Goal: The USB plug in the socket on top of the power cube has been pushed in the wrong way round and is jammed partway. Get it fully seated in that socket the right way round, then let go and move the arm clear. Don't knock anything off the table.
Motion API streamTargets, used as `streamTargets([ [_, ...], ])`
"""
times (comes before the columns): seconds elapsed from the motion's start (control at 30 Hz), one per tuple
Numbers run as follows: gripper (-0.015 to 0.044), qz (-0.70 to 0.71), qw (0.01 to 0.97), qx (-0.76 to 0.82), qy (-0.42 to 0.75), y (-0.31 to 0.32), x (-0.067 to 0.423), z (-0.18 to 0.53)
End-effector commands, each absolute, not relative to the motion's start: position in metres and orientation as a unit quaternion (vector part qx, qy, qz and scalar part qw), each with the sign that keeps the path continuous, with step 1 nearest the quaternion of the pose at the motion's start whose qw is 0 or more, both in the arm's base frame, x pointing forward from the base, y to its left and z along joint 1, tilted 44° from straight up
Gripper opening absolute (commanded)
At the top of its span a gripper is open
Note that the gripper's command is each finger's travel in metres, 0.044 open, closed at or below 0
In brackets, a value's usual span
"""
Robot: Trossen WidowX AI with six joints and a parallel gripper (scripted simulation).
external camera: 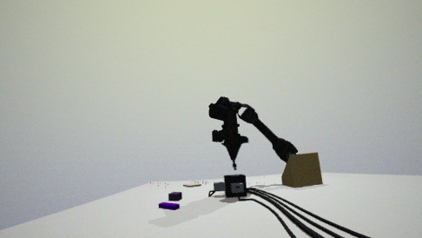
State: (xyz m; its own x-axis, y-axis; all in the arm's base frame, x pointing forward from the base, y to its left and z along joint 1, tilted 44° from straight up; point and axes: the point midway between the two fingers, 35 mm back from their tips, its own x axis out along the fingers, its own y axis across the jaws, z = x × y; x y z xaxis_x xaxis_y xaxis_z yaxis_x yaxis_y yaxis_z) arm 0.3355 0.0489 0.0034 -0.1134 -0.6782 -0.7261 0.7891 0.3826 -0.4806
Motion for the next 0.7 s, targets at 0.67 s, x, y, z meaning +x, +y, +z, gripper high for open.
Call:
streamTargets([
  [0.67, 0.0, -0.37, 0.648, -0.153, 0.648, 0.0488, 0.3351, 0.0031],
])
